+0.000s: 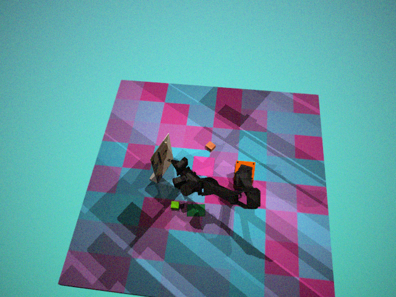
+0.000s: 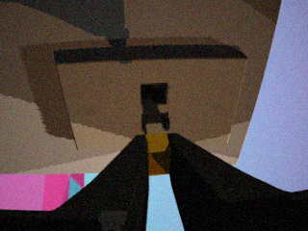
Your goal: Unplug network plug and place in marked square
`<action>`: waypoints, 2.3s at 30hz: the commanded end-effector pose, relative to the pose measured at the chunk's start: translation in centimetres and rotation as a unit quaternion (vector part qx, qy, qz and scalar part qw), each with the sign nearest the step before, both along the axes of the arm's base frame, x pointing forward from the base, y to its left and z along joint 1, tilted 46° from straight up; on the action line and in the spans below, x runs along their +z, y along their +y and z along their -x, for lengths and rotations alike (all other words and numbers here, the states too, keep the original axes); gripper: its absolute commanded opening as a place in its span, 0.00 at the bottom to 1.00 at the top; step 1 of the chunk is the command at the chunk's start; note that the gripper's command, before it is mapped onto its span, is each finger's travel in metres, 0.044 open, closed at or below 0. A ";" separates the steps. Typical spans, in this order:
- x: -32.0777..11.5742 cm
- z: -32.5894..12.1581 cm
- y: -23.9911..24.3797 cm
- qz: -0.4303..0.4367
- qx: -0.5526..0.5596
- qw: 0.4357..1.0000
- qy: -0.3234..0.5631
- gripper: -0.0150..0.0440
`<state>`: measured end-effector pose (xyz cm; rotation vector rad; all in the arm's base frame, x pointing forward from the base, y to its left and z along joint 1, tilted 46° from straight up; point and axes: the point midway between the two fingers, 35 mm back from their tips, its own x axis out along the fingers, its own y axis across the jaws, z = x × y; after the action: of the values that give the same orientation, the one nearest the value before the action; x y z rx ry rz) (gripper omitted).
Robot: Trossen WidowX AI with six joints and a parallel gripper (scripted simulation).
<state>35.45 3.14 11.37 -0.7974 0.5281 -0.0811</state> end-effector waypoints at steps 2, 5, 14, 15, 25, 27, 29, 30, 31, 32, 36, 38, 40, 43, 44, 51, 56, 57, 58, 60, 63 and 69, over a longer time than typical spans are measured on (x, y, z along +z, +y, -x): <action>0.0 0.3 0.0 -0.001 -0.002 1.000 0.001 0.25; 0.0 0.5 0.0 -0.001 -0.002 1.000 0.001 0.25; 0.2 0.9 0.2 -0.001 -0.002 1.000 0.001 0.25; 0.2 0.9 0.2 -0.001 -0.002 1.000 0.001 0.25; 0.4 1.4 0.3 -0.001 -0.002 1.000 0.001 0.25; 0.5 1.5 0.3 -0.001 -0.002 1.000 0.002 0.25; 0.5 1.5 0.3 -0.001 -0.002 1.000 0.002 0.25; 0.5 1.6 0.4 -0.001 -0.002 1.000 0.002 0.25; 0.6 1.6 0.4 -0.001 -0.002 1.000 0.002 0.25; 0.6 1.7 0.4 -0.001 -0.002 1.000 0.002 0.25; 1.1 1.6 -0.2 0.000 0.000 1.000 0.001 0.25; 1.5 1.7 -0.7 -0.001 -0.001 1.000 0.002 0.25; 1.9 1.8 -1.2 -0.001 -0.001 1.000 0.002 0.25; 2.5 2.0 -1.9 -0.001 -0.001 1.000 0.002 0.25; 2.6 2.1 -2.1 -0.001 -0.001 1.000 0.002 0.25; 3.9 2.8 -3.7 0.000 -0.002 1.000 0.002 0.25; 4.5 3.3 -4.5 0.001 -0.002 1.000 0.001 0.25; 4.5 3.3 -4.5 0.002 -0.001 1.000 0.003 0.25; 4.2 3.3 -4.6 0.004 0.003 1.000 0.009 0.25; 3.2 3.2 -4.7 0.011 0.017 0.999 0.031 0.25; 1.5 3.3 -5.0 0.021 0.041 0.997 0.064 0.25; -1.7 3.7 -5.4 0.032 0.090 0.987 0.127 0.25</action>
<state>32.21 -2.15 11.62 -0.8953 0.6491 0.0962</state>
